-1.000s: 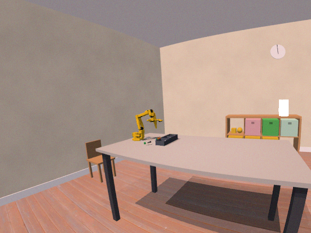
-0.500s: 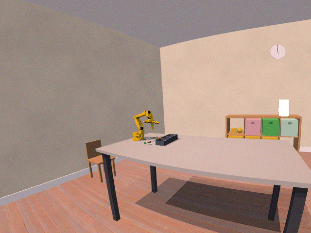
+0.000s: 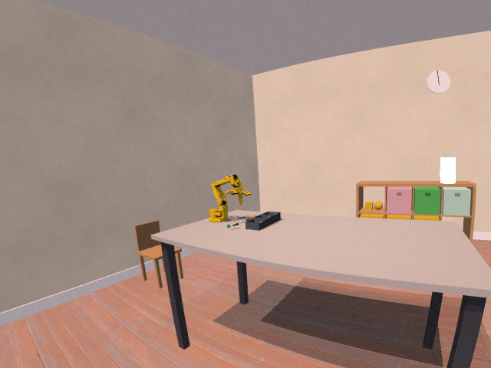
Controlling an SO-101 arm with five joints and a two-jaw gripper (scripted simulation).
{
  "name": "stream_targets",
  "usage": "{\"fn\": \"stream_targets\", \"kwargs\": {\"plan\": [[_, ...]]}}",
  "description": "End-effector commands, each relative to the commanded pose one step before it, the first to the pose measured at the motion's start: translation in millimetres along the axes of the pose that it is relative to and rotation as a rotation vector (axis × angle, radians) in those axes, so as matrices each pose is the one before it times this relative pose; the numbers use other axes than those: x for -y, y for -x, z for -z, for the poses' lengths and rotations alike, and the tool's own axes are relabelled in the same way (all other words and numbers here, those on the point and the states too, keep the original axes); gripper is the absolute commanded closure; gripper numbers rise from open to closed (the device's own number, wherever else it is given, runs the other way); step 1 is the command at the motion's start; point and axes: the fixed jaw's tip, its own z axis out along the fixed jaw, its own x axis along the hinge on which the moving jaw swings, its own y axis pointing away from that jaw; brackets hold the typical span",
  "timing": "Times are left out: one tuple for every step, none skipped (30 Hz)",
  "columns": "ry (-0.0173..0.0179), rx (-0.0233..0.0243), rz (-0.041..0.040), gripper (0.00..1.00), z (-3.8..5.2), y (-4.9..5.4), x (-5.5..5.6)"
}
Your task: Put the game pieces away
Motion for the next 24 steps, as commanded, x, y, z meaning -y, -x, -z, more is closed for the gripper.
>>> {"fn": "stream_targets", "kwargs": {"plan": [[-0.00494,0.05115,-0.02865,0.00,7.459,2.13,2.80],[0.00000,0.00000,0.00000,0.00,0.000,0.00,0.00],[0.00000,0.00000,0.00000,0.00,0.000,0.00,0.00],[0.00000,0.00000,0.00000,0.00,0.000,0.00,0.00],[0.00000,0.00000,0.00000,0.00,0.000,0.00,0.00],[0.00000,0.00000,0.00000,0.00,0.000,0.00,0.00],[0.00000,0.00000,0.00000,0.00,0.000,0.00,0.00],[0.00000,0.00000,0.00000,0.00,0.000,0.00,0.00],[0.00000,0.00000,0.00000,0.00,0.000,0.00,0.00],[0.00000,0.00000,0.00000,0.00,0.000,0.00,0.00],[0.00000,0.00000,0.00000,0.00,0.000,0.00,0.00],[0.00000,0.00000,0.00000,0.00,0.000,0.00,0.00],[0.00000,0.00000,0.00000,0.00,0.000,0.00,0.00],[0.00000,0.00000,0.00000,0.00,0.000,0.00,0.00],[0.00000,0.00000,0.00000,0.00,0.000,0.00,0.00],[0.00001,-0.00005,0.00002,0.00,-0.005,0.00,0.00],[0.00000,-0.00038,0.00013,0.00,-0.043,0.02,0.02],[-0.00004,-0.00094,0.00028,0.00,-0.116,0.05,0.06],[-0.00025,0.00245,0.00056,0.00,-0.214,0.76,0.12],[-0.00045,0.00516,0.00085,0.00,-0.326,1.39,0.20],[-0.00062,0.00714,0.00116,0.00,-0.460,1.91,0.29],[-0.00085,0.00915,0.00150,0.00,-0.599,2.44,0.38],[-0.00108,0.01117,0.00182,0.00,-0.753,2.97,0.48],[-0.00134,0.01308,0.00216,0.00,-0.915,3.47,0.57]]}}
